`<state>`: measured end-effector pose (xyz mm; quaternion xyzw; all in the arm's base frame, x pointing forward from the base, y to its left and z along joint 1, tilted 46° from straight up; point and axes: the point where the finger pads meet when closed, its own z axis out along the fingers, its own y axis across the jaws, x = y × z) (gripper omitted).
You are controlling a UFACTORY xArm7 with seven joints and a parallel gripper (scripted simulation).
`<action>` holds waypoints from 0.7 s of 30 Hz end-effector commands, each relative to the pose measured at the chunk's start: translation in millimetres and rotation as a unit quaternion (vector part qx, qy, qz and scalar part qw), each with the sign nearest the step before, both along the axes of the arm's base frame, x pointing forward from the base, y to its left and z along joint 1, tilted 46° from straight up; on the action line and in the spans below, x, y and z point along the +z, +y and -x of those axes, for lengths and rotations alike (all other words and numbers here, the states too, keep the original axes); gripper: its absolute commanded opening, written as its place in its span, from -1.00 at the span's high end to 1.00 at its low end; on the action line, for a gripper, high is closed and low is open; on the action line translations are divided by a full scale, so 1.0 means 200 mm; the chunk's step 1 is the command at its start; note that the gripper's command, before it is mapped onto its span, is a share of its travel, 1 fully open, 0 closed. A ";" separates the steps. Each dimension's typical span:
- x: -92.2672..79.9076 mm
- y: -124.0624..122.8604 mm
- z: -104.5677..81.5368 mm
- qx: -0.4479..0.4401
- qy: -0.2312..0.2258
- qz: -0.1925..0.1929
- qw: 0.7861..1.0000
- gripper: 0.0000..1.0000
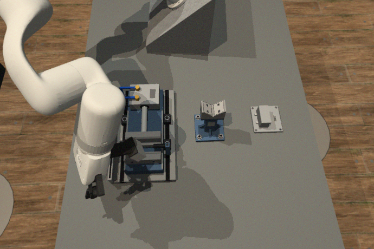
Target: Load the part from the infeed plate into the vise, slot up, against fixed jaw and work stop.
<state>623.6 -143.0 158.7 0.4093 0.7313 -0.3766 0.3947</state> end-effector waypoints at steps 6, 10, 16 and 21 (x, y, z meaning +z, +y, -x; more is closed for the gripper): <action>0.01 0.01 -0.01 0.002 -0.002 -0.001 1.000 -1.00; 0.01 0.01 -0.01 0.002 -0.002 -0.001 1.000 -1.00; 0.01 0.01 -0.01 0.002 -0.002 -0.001 1.000 -1.00; -0.09 0.14 -0.01 -0.003 -0.012 -0.019 1.000 -1.00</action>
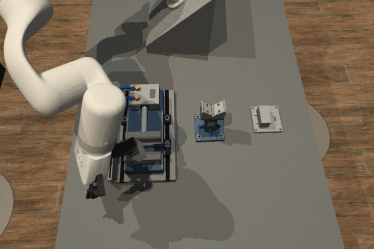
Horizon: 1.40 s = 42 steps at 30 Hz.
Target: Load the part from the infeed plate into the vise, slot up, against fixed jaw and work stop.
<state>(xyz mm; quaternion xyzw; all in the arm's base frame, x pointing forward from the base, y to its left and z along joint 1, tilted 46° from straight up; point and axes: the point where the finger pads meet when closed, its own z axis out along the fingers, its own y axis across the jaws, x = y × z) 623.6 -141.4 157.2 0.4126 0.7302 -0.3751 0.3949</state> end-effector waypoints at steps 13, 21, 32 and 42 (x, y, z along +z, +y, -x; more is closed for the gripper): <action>-0.51 0.71 0.09 -0.037 -0.041 -0.092 0.994 -1.00; -0.81 1.08 0.27 -0.074 -0.052 -0.135 0.987 -1.00; -1.19 1.57 0.67 -0.140 -0.056 -0.174 0.973 -1.00; -1.42 1.83 1.01 -0.190 -0.054 -0.181 0.963 -1.00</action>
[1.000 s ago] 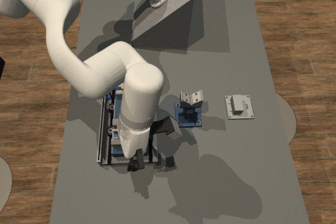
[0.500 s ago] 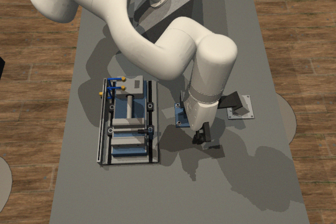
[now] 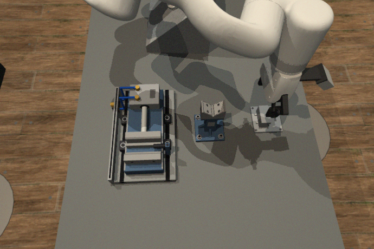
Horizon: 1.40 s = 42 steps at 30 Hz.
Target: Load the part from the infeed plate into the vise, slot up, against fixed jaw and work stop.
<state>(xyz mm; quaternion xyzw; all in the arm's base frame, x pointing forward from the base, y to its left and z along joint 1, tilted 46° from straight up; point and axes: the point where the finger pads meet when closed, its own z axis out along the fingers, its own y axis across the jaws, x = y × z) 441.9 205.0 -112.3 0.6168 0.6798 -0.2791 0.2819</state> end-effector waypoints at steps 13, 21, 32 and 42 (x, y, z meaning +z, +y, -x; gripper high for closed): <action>-0.13 0.18 0.23 -0.032 0.005 -0.004 0.999 -0.78; -0.13 0.18 0.23 -0.032 0.005 -0.004 0.999 -0.78; -0.13 0.18 0.23 -0.032 0.005 -0.004 0.999 -0.78; -0.13 0.18 0.23 -0.032 0.005 -0.004 0.999 -0.78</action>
